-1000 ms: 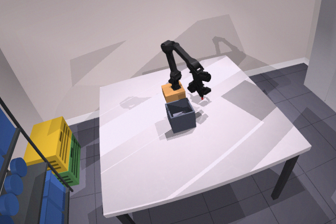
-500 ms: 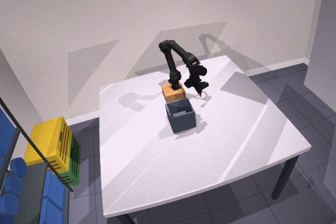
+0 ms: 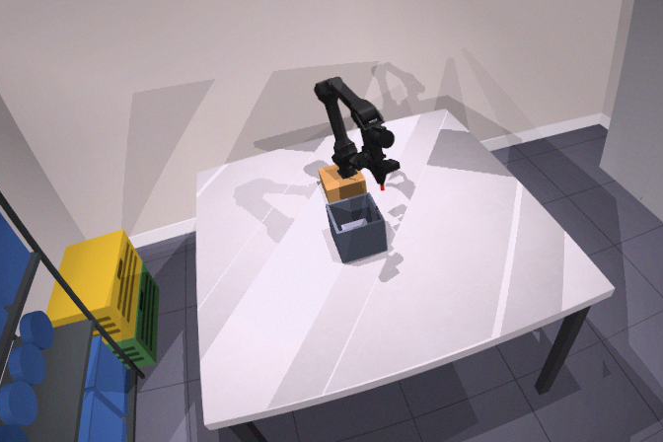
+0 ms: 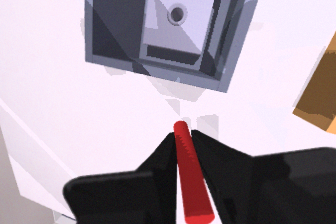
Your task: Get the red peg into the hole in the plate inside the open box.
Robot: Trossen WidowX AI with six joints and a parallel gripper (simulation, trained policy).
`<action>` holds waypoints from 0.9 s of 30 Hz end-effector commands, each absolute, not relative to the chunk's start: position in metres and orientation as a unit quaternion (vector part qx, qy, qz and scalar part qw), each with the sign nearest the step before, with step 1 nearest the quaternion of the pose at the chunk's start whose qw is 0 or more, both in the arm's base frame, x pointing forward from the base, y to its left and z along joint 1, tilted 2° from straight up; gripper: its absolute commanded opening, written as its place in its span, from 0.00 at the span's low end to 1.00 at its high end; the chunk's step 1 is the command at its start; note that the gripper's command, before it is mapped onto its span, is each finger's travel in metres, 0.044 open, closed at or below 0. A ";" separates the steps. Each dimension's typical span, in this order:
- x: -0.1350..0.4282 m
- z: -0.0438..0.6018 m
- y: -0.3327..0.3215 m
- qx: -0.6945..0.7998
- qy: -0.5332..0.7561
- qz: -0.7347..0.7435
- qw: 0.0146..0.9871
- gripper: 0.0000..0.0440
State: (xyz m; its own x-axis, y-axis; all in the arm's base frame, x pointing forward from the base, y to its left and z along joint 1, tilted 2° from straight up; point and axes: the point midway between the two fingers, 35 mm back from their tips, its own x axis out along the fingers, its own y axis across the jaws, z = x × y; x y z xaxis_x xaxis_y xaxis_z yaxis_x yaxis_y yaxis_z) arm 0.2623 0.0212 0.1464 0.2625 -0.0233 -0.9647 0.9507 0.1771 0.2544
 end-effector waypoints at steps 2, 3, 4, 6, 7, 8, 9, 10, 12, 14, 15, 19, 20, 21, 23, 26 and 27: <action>0.265 0.151 0.003 0.499 0.453 -0.408 0.617 0.00; 0.265 0.151 0.000 0.498 0.452 -0.410 0.616 0.00; 0.265 0.151 -0.002 0.497 0.452 -0.412 0.616 0.00; 0.265 0.151 -0.008 0.495 0.451 -0.416 0.615 0.00; 0.265 0.151 -0.011 0.494 0.451 -0.418 0.615 0.00; 0.266 0.151 -0.014 0.493 0.451 -0.420 0.614 0.00; 0.266 0.150 -0.016 0.492 0.451 -0.422 0.613 0.00; 0.266 0.150 -0.019 0.492 0.451 -0.423 0.613 0.00; 0.267 0.149 -0.024 0.490 0.451 -0.426 0.612 0.00; 0.267 0.149 -0.029 0.489 0.452 -0.429 0.610 0.00; 0.268 0.148 -0.031 0.488 0.452 -0.431 0.610 0.00; 0.270 0.146 -0.040 0.486 0.454 -0.435 0.607 0.00; 0.270 0.145 -0.042 0.486 0.454 -0.436 0.606 0.00; 0.271 0.145 -0.044 0.486 0.455 -0.437 0.606 0.00; 0.272 0.143 -0.048 0.485 0.456 -0.438 0.604 0.00; 0.274 0.141 -0.054 0.484 0.458 -0.440 0.603 0.00; 0.274 0.140 -0.056 0.483 0.458 -0.440 0.602 0.00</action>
